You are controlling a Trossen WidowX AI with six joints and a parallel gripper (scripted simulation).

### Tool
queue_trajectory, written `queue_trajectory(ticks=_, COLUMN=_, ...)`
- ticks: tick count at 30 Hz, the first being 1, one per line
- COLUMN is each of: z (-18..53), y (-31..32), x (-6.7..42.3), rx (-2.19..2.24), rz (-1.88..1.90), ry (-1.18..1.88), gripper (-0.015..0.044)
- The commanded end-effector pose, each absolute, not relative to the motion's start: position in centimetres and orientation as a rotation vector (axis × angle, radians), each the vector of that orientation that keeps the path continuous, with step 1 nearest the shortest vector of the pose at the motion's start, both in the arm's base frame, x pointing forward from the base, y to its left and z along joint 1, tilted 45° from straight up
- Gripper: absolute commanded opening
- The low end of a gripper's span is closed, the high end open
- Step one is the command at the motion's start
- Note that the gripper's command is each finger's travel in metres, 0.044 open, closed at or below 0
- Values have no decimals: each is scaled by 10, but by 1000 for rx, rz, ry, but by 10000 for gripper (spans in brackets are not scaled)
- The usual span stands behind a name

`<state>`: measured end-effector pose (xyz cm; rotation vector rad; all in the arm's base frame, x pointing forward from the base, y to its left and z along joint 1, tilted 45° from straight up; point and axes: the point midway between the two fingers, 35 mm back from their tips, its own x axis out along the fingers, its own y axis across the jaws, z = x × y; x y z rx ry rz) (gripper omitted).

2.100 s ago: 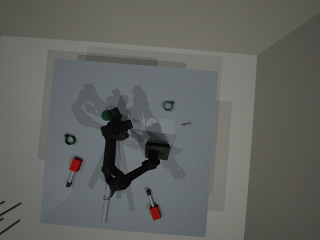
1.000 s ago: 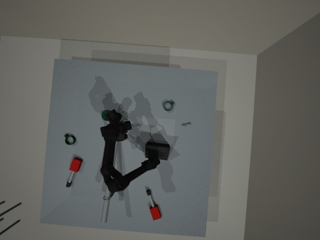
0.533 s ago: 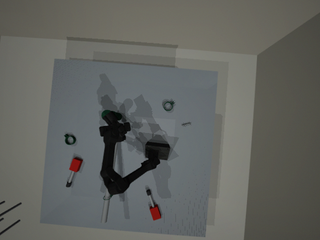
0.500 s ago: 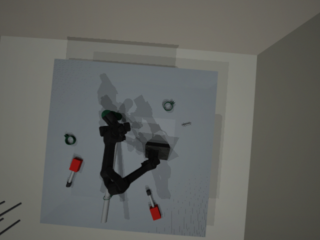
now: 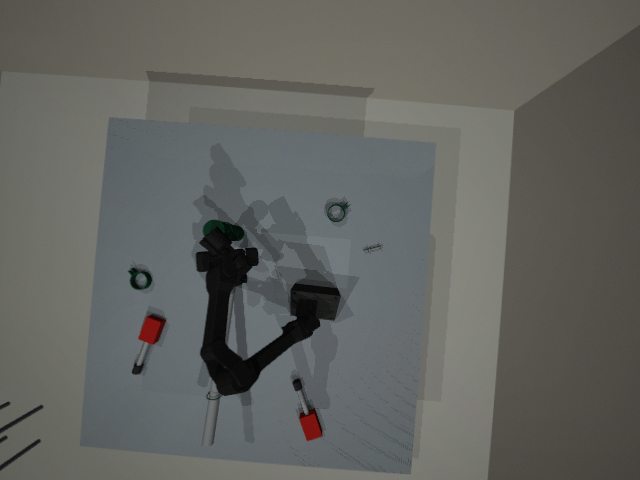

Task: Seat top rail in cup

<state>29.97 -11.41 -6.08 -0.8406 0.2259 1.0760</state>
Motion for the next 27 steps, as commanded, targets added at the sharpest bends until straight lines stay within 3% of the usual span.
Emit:
queue_trajectory(ticks=1, z=-60, y=-114, x=302, rx=-824, rz=1066, ry=258, gripper=0)
queue_trajectory(ticks=27, z=-59, y=-113, x=312, rx=-775, rz=1029, ry=342, gripper=0)
